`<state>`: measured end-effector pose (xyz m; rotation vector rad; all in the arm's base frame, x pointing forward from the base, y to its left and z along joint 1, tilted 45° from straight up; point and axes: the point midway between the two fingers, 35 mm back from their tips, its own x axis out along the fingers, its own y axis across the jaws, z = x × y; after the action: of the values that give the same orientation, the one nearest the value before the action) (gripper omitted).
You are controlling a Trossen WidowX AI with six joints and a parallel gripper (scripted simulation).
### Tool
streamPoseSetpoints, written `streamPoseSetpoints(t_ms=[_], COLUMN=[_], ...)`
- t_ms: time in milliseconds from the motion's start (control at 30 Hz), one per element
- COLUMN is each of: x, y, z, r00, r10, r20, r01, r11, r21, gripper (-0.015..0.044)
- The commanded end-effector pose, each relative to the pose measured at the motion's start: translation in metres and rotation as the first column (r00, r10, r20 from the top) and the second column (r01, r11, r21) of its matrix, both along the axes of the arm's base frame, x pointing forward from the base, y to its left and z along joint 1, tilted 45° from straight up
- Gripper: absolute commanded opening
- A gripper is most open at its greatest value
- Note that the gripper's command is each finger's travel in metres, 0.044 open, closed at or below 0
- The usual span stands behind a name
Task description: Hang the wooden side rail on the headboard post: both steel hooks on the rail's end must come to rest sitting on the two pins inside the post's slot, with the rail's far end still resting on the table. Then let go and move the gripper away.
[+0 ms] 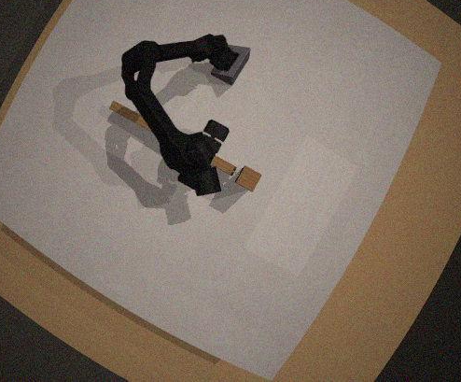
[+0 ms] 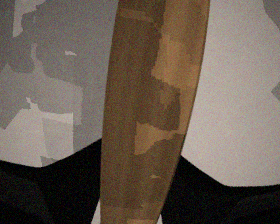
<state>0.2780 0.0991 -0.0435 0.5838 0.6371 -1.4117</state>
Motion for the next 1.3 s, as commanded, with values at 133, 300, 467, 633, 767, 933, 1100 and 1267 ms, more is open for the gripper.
streamPoseSetpoints(t_ms=[133, 300, 467, 633, 767, 933, 1100, 1267], x=[0.0015, 0.0009, 0.0003, -0.0002, -0.0006, -0.0011, -0.0009, -0.0006], y=[0.0052, 0.0057, 0.0056, 0.0056, 0.0056, 0.0056, 0.0058, 0.0063], z=[0.0007, 0.0004, -0.0003, -0.0011, -0.0018, -0.0025, -0.0030, -0.0030], r00=[1.000, 1.000, 1.000, 1.000, 1.000, 1.000, 1.000, 1.000], r10=[0.007, 0.007, 0.007, 0.007, 0.007, 0.007, 0.007, 0.007], r20=[0.009, 0.009, 0.009, 0.009, 0.009, 0.009, 0.009, 0.009], r01=[-0.007, -0.007, -0.007, -0.007, -0.007, -0.007, -0.007, -0.007], r11=[1.000, 1.000, 1.000, 1.000, 1.000, 1.000, 1.000, 1.000], r21=[0.005, 0.005, 0.005, 0.005, 0.005, 0.005, 0.005, 0.005], gripper=[0.0000, 0.0000, 0.0000, 0.0000, 0.0000, 0.0000, 0.0000, 0.0000])
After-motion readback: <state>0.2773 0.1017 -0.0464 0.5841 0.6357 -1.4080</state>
